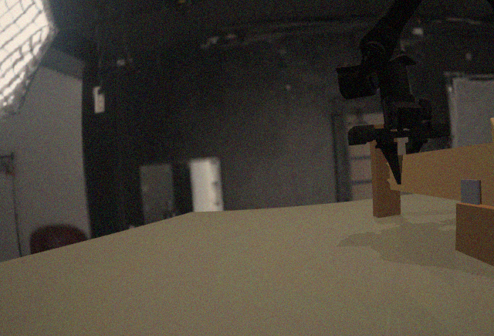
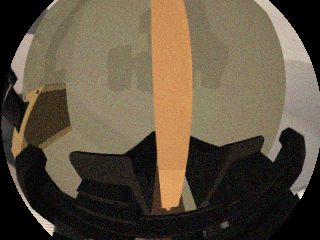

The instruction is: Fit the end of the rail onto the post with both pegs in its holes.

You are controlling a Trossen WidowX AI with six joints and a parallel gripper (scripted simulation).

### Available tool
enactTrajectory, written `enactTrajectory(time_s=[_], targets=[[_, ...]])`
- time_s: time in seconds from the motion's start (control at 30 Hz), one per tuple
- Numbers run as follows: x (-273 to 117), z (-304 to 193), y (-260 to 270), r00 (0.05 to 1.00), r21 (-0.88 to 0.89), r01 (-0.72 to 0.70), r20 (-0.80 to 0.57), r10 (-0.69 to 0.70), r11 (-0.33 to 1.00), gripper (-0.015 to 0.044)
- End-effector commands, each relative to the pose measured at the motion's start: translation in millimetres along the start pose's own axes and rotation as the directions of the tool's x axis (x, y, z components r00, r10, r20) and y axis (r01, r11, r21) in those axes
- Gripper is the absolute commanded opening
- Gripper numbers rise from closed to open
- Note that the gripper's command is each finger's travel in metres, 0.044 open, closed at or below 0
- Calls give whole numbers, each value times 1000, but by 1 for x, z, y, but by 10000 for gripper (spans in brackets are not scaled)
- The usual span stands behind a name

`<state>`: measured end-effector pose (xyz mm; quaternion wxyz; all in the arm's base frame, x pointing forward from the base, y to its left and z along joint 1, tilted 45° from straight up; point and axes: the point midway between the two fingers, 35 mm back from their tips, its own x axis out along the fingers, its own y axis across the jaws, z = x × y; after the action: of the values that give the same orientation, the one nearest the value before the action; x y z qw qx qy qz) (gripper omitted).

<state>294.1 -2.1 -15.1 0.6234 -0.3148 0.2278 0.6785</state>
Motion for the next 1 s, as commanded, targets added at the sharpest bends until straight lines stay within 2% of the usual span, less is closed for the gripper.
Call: enactTrajectory(time_s=[0.0,0.97], targets=[[-3,0,-2,1000,-2,9,-4,-9,1000,0],[0,1,0,1000,-2,8,-4,-8,1000,0]])
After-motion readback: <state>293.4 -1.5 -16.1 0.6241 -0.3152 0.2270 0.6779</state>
